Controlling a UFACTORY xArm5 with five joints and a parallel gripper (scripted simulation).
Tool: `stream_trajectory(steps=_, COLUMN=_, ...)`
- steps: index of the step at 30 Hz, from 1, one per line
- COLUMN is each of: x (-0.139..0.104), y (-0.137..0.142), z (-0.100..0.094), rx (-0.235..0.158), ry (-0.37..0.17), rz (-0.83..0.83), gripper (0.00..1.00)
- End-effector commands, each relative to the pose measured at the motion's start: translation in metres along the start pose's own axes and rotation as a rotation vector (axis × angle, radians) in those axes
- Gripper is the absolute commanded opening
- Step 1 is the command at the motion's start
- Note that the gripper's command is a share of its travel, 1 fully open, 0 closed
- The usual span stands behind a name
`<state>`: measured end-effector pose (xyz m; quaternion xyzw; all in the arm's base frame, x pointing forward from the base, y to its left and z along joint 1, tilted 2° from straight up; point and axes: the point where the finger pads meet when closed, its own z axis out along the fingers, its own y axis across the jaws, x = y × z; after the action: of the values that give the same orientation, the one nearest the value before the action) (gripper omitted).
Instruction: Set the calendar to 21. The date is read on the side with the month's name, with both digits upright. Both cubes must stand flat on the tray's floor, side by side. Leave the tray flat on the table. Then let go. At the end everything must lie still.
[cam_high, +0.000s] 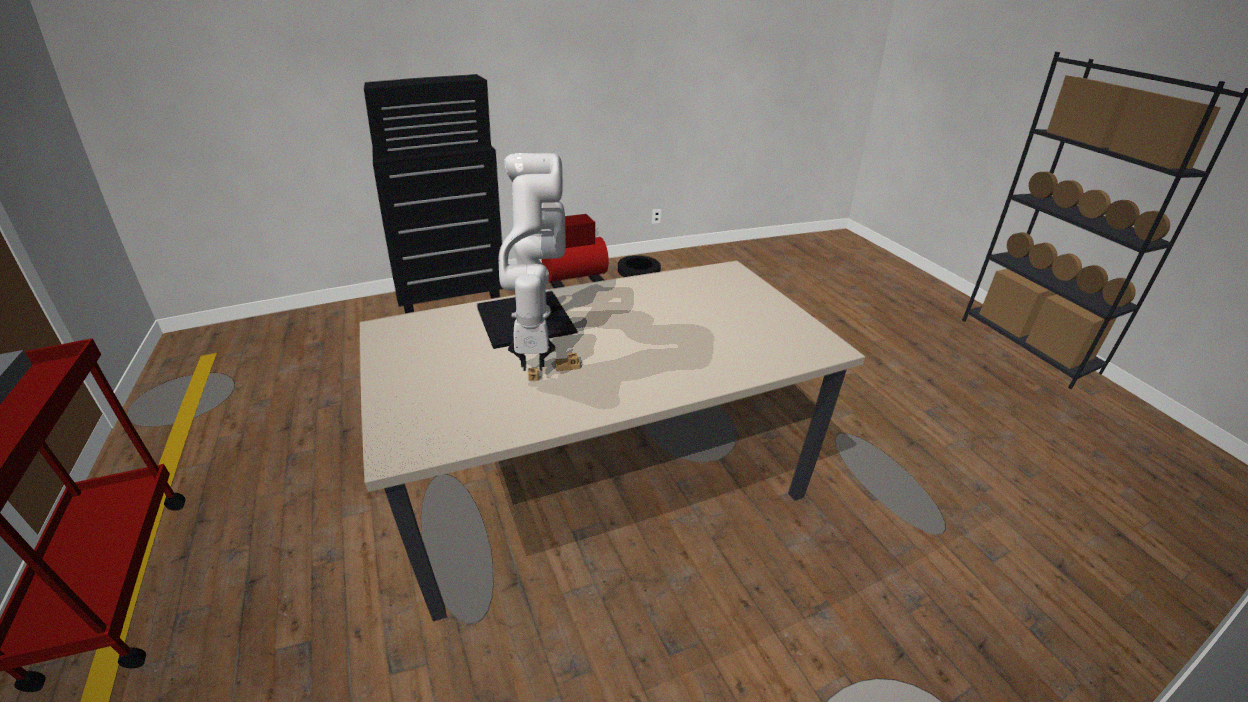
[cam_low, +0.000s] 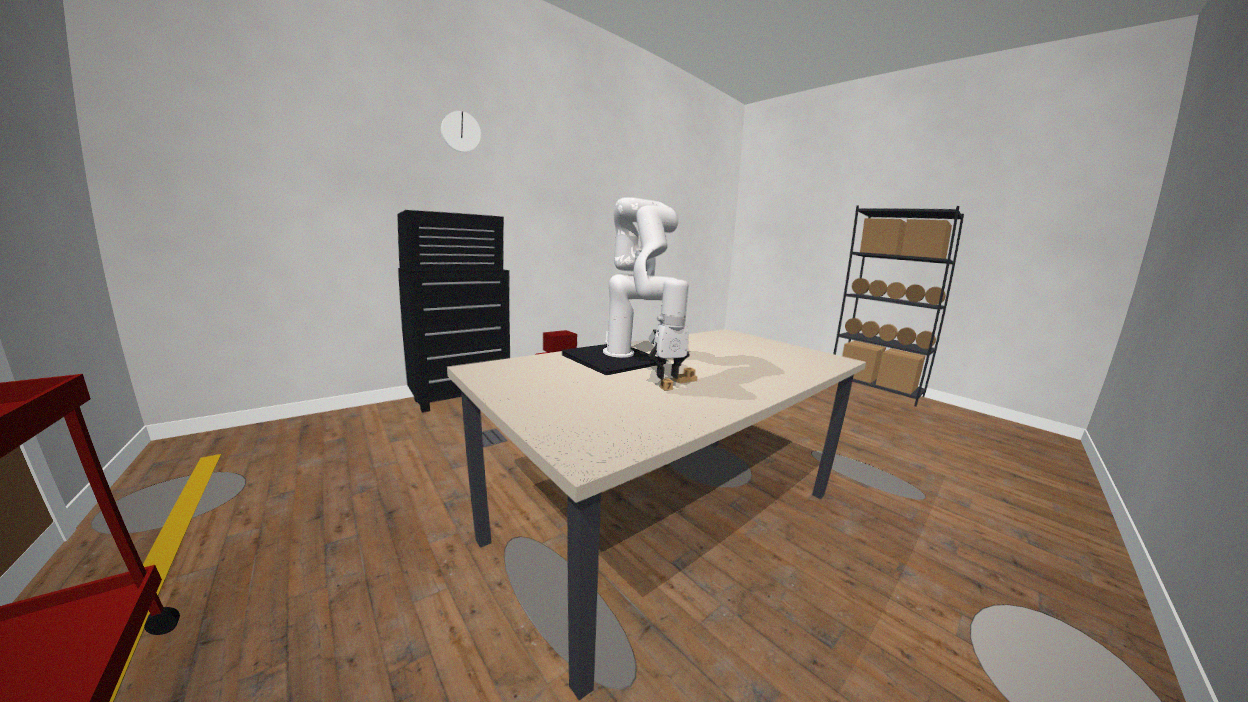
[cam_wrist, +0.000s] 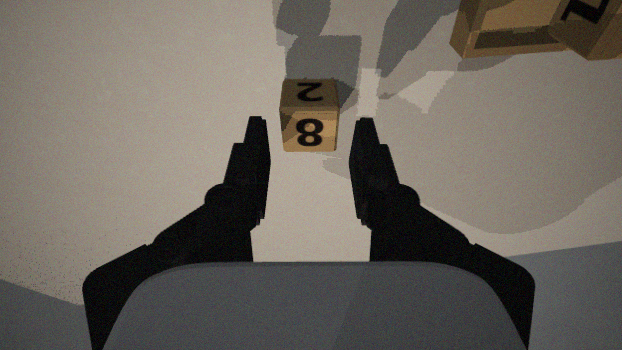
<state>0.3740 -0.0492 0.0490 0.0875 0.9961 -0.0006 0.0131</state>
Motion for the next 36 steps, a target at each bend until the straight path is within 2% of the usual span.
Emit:
stream_trajectory(steps=1, x=-0.001, y=0.0, z=-0.001, rx=0.0, ry=-0.003, rz=0.0, gripper=0.47)
stream_trajectory(steps=26, x=-0.001, y=0.001, z=0.024, rx=0.0, ry=-0.003, rz=0.0, gripper=0.47)
stream_trajectory(steps=36, x=-0.001, y=0.001, z=0.025, rx=0.0, ry=-0.003, rz=0.0, gripper=0.47)
